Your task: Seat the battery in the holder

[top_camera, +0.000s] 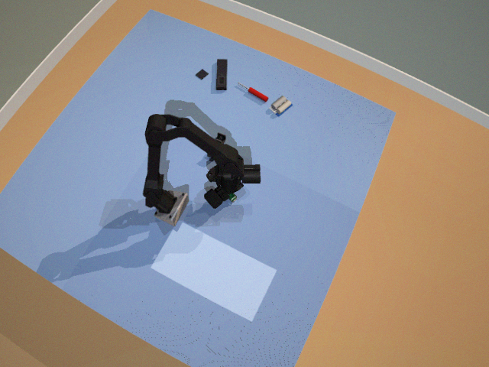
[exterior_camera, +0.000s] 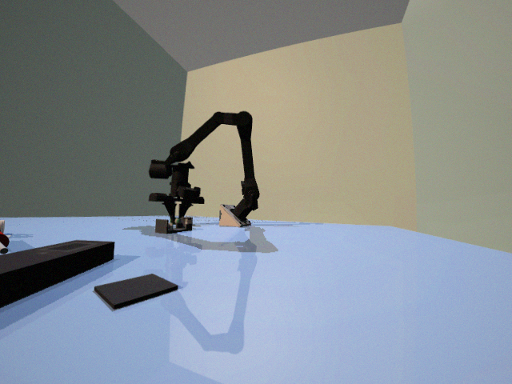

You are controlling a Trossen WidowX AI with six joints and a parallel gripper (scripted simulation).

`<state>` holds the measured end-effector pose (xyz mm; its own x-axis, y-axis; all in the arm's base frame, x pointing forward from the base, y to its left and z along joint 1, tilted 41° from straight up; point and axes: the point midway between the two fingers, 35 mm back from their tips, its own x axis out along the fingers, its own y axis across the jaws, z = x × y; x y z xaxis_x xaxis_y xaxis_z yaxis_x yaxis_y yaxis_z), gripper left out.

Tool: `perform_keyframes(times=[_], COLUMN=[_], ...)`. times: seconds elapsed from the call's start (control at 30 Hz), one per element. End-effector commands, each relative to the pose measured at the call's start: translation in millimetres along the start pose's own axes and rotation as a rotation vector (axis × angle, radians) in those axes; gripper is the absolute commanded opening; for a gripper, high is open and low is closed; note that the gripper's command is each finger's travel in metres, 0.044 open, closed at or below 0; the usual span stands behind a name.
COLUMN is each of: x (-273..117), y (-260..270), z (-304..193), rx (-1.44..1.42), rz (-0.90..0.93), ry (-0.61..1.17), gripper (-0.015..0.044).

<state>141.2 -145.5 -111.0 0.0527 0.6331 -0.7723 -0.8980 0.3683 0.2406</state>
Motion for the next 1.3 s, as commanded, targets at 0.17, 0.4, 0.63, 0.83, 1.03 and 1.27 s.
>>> perform_keyframes(times=[0.17,0.4,0.63,0.83,1.03,1.27], x=[-5.0,-48.8,-56.3,-64.6,-70.7,-75.3], y=[-0.5,0.0,-18.3,-41.5,-60.7,-77.8], z=[0.1,-0.2,17.5,46.3,78.1,118.0], rx=[0.004,0.004,0.159,0.357,0.556,0.787], rz=[0.0,0.0,-0.004,-0.01,-0.015,-0.017], ry=[-0.006,-0.005,0.006,0.013,0.014,0.01], gripper=[0.0083,0.0083,0.0083,0.0083,0.0083,0.0083])
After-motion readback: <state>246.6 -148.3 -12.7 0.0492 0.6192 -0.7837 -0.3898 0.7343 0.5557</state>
